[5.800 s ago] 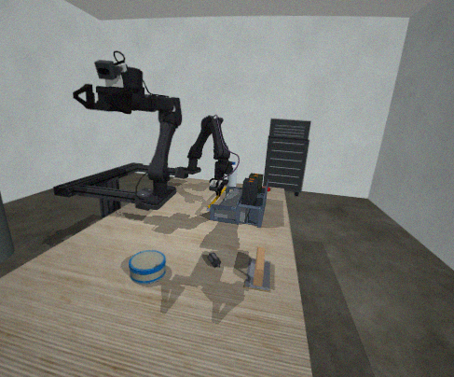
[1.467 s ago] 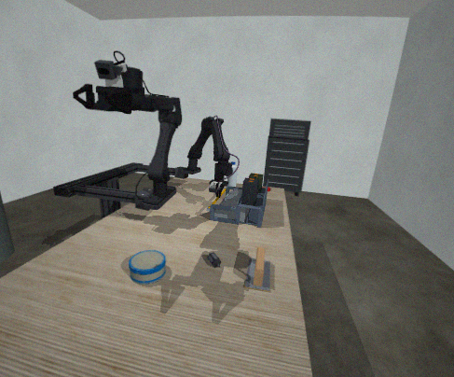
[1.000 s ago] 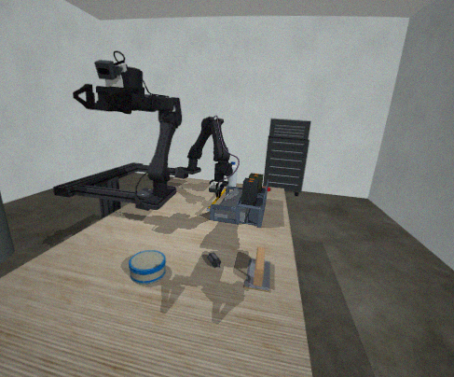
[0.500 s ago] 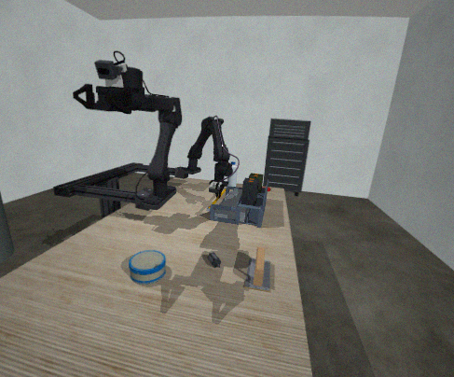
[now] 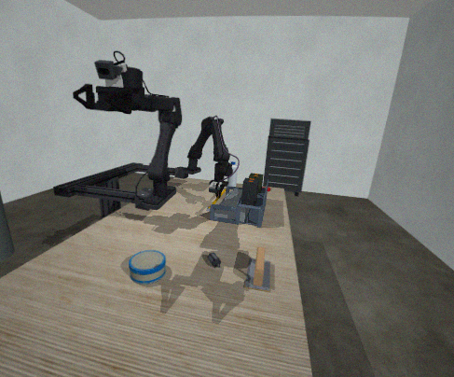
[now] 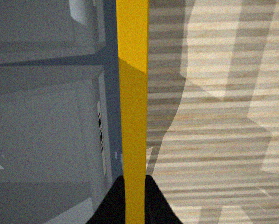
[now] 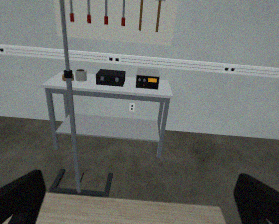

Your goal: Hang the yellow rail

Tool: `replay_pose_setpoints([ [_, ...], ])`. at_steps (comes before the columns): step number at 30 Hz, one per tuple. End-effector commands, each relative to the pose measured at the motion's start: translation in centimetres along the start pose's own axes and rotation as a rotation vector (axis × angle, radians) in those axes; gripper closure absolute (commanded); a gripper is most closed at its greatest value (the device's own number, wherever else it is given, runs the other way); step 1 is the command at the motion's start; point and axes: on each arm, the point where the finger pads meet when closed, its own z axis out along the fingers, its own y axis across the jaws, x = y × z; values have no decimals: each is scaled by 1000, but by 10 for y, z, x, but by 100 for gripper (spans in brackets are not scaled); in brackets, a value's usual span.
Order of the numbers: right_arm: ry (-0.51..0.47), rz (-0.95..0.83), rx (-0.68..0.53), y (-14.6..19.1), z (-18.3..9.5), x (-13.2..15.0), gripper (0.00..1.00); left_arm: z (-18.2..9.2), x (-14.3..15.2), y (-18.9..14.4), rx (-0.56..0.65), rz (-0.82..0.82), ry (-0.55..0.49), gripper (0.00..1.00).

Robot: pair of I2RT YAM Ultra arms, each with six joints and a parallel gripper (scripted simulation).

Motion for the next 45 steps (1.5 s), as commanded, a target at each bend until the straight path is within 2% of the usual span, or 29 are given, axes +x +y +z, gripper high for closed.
replay_pose_setpoints([
  [1, -14, 6, 25, -7, -6, -12, 0, -19, -14, 15, -48, 1, -51, 100],
  [45, -14, 6, 25, -7, -6, -12, 0, -18, -10, 12, -38, -11, -41, 100],
])
